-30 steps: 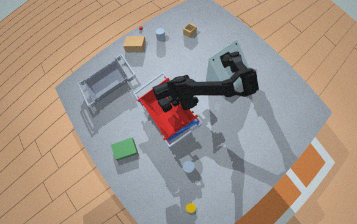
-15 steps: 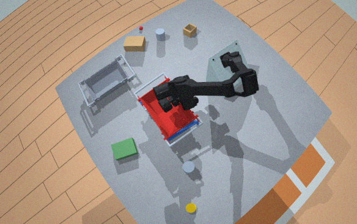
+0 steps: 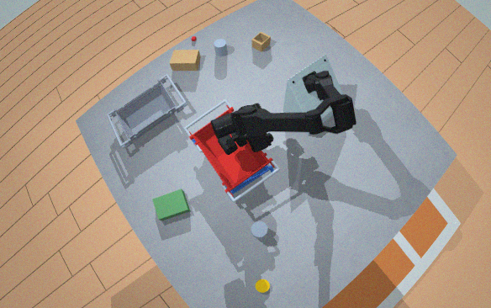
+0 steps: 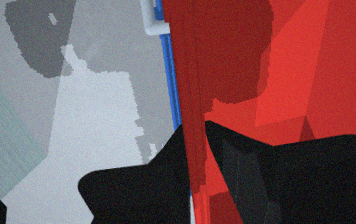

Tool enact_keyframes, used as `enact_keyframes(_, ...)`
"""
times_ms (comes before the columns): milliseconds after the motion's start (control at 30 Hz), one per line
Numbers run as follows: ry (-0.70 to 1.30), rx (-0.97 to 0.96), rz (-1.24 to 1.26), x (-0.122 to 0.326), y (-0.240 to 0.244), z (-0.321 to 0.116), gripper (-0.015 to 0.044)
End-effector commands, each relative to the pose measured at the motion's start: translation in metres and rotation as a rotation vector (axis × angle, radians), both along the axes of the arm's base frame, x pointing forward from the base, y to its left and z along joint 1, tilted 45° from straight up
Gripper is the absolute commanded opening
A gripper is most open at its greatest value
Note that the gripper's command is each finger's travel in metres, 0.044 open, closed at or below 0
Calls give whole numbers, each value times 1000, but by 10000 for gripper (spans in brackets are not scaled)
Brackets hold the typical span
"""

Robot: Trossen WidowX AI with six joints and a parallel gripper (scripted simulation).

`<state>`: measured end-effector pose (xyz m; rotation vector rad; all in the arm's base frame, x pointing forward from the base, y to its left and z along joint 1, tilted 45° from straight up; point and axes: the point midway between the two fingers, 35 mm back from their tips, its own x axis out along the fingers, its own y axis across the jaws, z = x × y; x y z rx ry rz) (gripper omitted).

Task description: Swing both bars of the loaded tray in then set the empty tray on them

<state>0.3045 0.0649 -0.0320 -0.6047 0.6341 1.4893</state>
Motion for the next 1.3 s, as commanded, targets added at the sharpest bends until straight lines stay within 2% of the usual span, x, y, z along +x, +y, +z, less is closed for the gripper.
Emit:
enact_keyframes(0,29,2,16,-6,7,-5,0)
enact_keyframes(1267,29,2,16,-6,7,-5,0)
